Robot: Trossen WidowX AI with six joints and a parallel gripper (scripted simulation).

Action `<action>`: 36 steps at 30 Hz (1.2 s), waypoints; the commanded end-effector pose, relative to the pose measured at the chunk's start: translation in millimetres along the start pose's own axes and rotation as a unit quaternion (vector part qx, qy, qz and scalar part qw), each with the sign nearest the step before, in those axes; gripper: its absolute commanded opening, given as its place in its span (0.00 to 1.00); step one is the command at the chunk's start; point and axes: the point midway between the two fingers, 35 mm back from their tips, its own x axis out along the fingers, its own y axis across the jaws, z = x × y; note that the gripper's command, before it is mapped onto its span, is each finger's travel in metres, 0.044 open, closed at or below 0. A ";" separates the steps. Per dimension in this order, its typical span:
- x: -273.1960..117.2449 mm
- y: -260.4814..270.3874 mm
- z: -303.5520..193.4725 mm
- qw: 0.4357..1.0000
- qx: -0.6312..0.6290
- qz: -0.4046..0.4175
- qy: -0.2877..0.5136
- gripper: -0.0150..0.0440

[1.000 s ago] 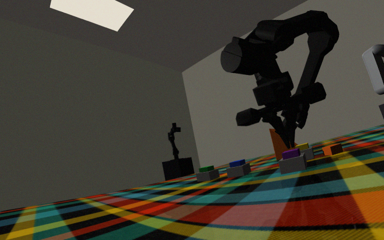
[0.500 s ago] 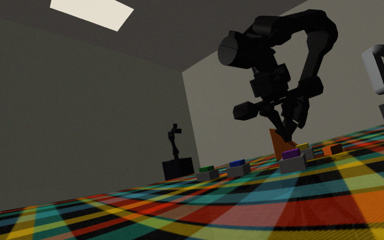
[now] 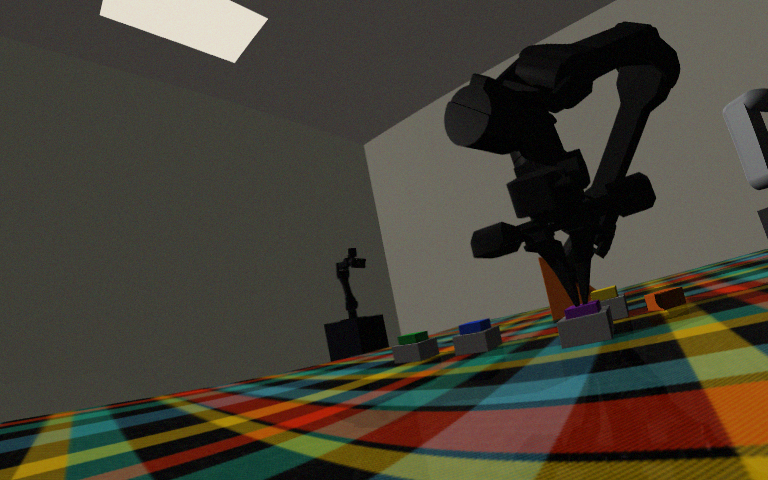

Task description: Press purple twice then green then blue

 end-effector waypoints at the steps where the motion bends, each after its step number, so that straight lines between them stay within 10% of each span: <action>1: 3.2 0.0 -1.8 1.000 0.004 0.003 0.001 0.29; 18: 3.2 0.0 -1.8 1.000 0.004 0.003 0.001 0.29; 36: -90.8 -1.3 -1.5 1.000 0.005 0.001 0.002 0.29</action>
